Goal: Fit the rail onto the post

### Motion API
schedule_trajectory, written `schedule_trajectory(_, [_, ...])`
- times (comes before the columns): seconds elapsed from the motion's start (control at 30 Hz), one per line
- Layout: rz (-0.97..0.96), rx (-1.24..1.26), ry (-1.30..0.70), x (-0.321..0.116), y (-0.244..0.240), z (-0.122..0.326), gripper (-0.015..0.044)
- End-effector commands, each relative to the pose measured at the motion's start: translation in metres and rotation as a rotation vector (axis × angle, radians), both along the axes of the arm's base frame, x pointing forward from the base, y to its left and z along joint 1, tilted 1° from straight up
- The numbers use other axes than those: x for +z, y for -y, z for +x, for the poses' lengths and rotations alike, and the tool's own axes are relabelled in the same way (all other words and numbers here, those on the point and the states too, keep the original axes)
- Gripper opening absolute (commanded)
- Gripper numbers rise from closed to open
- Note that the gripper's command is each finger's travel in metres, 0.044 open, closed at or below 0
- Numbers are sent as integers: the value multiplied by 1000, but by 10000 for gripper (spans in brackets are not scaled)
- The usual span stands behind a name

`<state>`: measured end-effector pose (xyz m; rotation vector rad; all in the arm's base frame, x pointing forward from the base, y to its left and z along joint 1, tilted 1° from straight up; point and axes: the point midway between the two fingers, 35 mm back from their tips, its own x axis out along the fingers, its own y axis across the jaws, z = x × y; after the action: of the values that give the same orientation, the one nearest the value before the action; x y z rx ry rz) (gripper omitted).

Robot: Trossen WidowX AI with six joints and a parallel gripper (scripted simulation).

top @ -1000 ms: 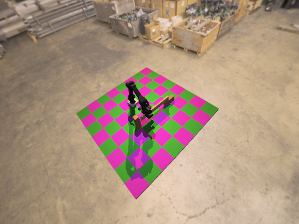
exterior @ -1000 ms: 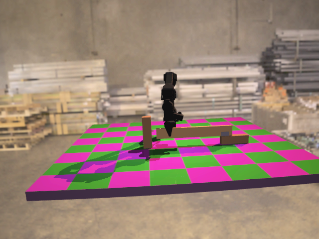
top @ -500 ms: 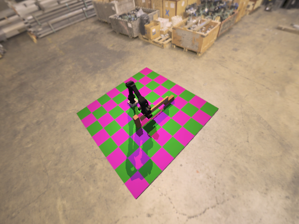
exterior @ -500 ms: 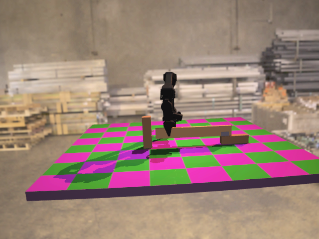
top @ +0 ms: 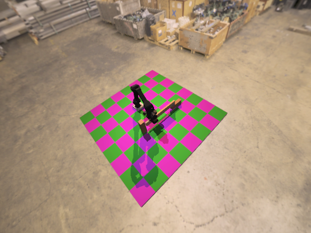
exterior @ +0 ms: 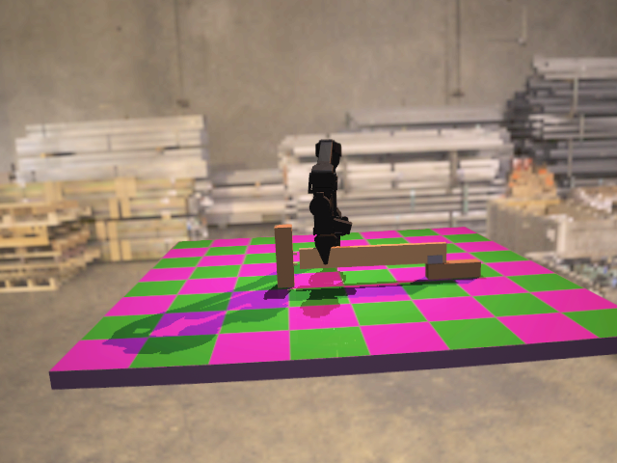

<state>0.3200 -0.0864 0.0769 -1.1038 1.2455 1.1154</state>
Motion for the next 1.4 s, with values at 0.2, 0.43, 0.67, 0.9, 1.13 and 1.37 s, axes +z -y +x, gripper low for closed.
schedule_trajectory(0.2, [-3,0,6,0,5,1,0])
schedule_trajectory(0.43, [-3,0,6,1,7,1,0])
schedule_trajectory(0.67, [-4,0,6,1,9,0,0])
schedule_trajectory(0.9, [-4,0,6,2,11,0,0])
schedule_trajectory(1.13, [-4,0,6,2,13,0,0])
schedule_trajectory(1.37, [-4,0,6,1,15,-1,0])
